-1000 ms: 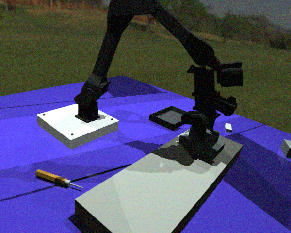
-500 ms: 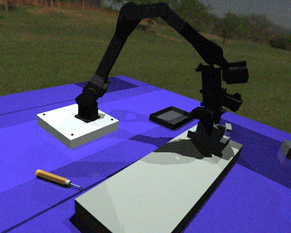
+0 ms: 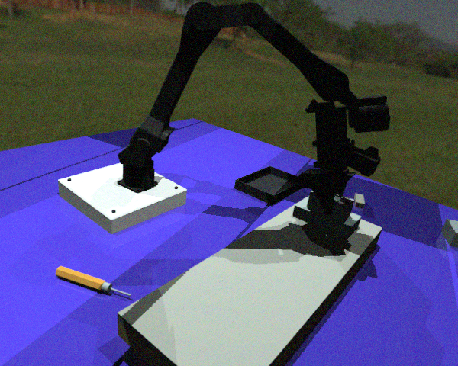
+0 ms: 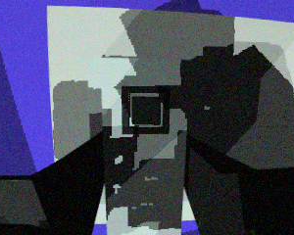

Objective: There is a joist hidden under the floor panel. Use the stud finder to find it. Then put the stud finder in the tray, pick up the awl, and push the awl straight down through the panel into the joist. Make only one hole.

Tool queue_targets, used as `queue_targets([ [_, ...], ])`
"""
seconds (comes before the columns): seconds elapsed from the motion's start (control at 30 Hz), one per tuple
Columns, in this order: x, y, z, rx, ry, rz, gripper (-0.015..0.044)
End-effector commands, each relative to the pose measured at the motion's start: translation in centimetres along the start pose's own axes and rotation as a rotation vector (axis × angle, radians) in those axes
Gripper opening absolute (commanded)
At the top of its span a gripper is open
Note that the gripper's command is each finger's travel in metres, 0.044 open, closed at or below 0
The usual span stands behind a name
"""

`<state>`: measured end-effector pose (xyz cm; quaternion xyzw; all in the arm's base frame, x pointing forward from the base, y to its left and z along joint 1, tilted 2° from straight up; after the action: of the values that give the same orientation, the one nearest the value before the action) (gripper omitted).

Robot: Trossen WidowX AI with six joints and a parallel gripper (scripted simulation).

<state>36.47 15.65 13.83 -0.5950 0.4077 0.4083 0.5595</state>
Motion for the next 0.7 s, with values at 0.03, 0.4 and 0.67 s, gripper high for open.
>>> queue_targets([
  [0.03,0.1,0.3,-2.2,0.006,0.008,0.003,0.0000],
  [0.4,0.1,0.9,-6.4,0.005,0.012,0.003,0.0000],
  [0.67,0.1,1.4,-9.6,0.004,0.016,0.003,0.0000],
])
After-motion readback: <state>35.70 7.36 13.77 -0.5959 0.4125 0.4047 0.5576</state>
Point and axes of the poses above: the point midway between the two fingers, 35 mm back from their tips, its own x axis out along the fingers, its own z axis across the jaws, y = z × x, the point moved 6 cm from there along -x, back along the fingers, and after that the axes turned 8 degrees about -x, right-handed, at the moved point
